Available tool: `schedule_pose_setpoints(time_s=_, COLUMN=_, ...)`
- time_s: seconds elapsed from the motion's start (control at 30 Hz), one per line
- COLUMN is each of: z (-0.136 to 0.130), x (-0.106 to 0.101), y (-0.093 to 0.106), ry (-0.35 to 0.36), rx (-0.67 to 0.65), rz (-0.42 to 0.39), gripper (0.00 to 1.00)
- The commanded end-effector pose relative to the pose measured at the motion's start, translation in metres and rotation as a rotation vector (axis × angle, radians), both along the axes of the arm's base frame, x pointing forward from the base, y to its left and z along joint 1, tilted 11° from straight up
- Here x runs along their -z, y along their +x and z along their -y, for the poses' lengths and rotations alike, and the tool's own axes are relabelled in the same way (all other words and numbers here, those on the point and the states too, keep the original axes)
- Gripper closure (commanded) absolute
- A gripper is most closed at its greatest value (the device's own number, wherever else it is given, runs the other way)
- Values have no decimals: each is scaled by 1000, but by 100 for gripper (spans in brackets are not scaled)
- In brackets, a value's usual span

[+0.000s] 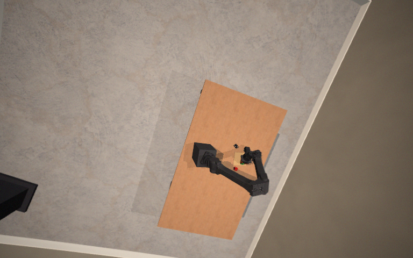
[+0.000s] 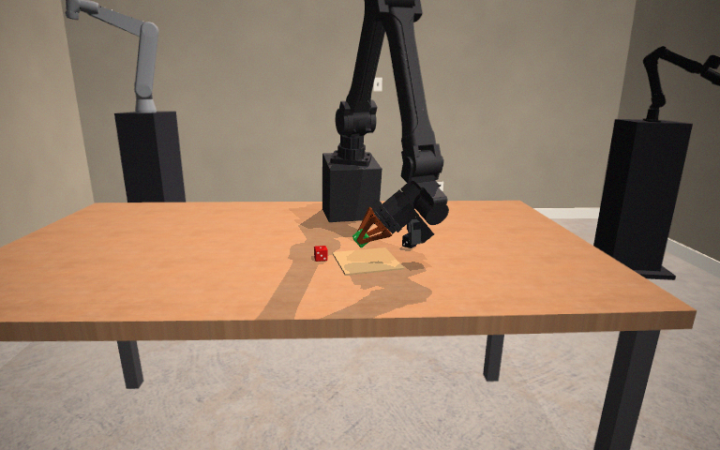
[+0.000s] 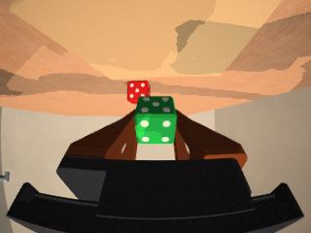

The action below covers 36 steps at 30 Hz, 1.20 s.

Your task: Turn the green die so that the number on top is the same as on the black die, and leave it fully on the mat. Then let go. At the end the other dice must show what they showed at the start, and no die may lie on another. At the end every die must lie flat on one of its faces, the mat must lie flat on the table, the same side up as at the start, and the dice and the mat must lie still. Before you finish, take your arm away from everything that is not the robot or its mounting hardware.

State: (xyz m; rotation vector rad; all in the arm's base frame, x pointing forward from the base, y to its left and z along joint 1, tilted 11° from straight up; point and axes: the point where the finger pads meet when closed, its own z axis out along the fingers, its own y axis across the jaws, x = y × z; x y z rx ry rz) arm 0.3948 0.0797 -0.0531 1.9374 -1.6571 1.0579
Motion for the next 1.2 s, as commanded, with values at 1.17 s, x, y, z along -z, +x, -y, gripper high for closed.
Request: schedule_pose_setpoints(time_s=1.17, z=-2, x=19, y=11, ry=12, rx=13, rz=20, gripper=75)
